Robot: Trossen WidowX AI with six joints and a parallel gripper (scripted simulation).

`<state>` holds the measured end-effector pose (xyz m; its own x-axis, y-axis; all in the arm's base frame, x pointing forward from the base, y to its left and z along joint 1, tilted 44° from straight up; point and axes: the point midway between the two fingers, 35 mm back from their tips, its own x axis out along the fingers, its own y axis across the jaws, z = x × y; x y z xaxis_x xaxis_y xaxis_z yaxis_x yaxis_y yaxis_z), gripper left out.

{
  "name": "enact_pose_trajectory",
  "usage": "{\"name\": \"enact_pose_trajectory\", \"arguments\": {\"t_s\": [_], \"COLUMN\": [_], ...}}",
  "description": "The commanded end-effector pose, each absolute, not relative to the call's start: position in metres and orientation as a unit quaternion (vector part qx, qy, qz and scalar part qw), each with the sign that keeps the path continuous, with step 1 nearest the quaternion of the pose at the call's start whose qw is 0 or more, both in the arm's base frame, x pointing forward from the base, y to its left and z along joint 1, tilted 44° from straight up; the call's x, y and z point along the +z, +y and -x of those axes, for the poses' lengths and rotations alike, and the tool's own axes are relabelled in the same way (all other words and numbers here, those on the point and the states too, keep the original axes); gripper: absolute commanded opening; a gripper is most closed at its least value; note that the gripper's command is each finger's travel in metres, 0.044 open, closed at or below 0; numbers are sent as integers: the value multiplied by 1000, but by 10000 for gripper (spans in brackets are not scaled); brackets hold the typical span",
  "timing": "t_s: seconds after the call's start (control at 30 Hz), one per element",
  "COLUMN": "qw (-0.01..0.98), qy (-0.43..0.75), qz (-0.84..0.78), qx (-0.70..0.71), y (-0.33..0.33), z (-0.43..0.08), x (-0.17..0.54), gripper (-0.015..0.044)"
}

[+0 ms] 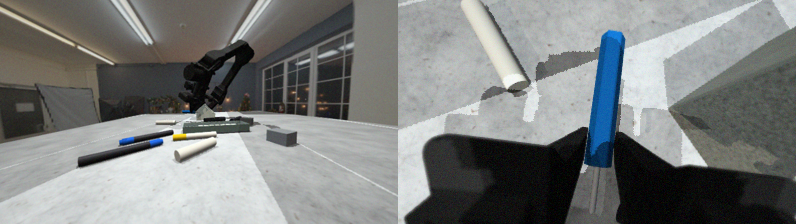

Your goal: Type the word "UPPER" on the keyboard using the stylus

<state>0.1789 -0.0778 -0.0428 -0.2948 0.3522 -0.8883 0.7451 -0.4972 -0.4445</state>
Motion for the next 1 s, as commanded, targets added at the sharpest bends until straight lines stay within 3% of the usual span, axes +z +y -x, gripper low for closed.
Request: {"name": "enact_pose_trajectory", "arguments": {"t_s": [0.0, 0.53, 0.97], "qw": [169, 289, 393], "qy": [502, 597, 601], "qz": [-581, -599, -591], "qx": [-618, -448, -368], "y": [-81, -96, -125], "z": [-181, -186, -186], "x": [-46, -62, -67], "gripper": [0, 0, 0]}}
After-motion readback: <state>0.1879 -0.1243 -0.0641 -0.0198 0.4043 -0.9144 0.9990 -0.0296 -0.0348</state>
